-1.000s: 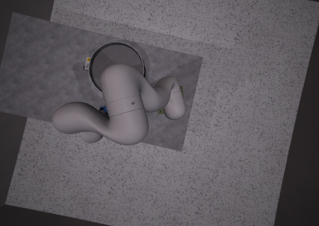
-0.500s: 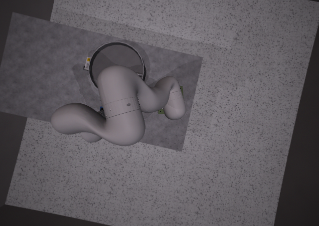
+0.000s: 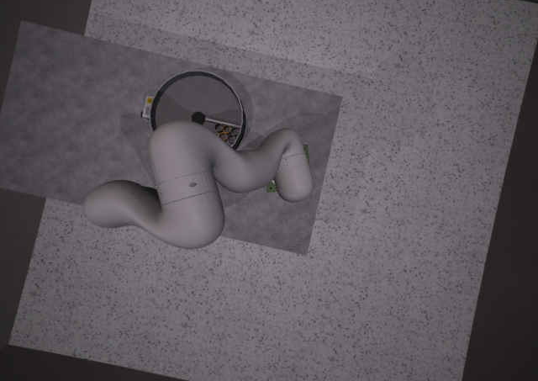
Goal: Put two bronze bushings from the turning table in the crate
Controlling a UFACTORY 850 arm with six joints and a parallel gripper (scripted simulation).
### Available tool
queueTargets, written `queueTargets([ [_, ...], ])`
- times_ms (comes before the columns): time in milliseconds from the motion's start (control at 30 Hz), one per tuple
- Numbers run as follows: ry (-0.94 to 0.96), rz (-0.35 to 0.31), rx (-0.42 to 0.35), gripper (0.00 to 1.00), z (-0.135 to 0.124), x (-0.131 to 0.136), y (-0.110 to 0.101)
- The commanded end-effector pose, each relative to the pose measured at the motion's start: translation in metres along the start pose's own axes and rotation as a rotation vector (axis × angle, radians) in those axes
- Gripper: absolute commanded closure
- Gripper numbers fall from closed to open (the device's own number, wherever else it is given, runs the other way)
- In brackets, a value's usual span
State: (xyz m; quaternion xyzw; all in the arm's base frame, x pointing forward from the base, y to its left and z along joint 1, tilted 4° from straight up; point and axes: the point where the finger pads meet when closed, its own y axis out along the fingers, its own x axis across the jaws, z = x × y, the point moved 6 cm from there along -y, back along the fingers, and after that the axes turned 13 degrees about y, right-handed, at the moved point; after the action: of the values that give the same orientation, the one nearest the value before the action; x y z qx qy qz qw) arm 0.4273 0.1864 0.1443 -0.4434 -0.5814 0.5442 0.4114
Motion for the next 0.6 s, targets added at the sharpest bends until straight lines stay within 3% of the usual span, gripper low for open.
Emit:
queueTargets([
  [0, 0.0, 0.0, -0.002, 1.0, -0.001, 0.0002, 0.0009],
  [567, 0.0, 0.0, -0.002, 1.0, -0.001, 0.0002, 0.0037],
])
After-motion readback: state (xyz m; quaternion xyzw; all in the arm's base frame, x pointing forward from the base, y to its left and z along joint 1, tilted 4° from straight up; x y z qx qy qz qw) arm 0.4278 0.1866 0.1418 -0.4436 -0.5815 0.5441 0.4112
